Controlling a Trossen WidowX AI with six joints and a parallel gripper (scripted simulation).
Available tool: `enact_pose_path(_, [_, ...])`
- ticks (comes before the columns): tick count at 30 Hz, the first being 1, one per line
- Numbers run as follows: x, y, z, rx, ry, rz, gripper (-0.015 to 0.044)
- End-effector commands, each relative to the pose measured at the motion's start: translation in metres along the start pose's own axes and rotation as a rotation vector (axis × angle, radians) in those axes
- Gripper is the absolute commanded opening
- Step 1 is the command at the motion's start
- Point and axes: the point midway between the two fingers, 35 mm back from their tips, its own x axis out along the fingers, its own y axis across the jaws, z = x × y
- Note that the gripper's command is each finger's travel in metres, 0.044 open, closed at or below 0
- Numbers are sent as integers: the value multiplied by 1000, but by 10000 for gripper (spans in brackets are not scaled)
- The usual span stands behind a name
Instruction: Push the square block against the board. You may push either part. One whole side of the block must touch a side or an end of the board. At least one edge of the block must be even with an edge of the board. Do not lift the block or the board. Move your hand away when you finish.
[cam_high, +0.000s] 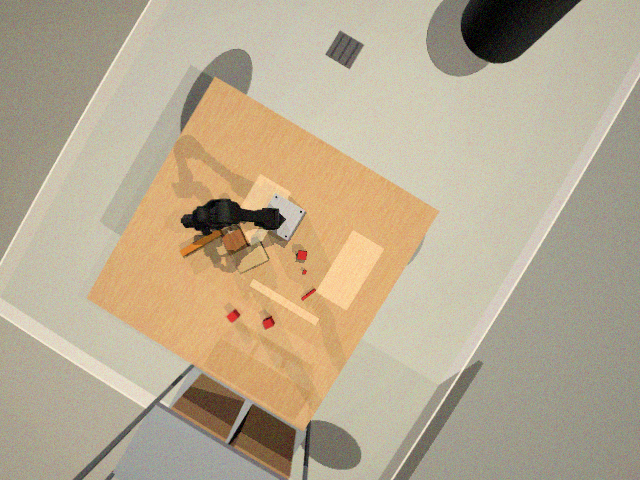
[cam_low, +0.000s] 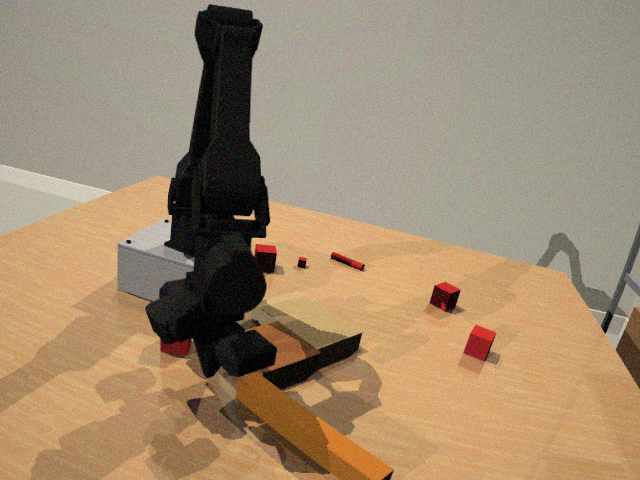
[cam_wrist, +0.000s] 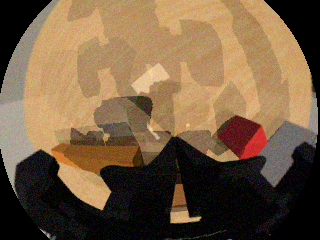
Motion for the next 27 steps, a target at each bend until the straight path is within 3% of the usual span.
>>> enact_pose_path(1, [-32,3,1,0,-3,11,0])
enact_pose_path(4, [-53,1,0,-1,-2,12,0])
enact_pose_path(12, [-53,3,-2,-27,-3,12,0])
enact_pose_path(27, [-56,34,-37,-518,-10,15,0])
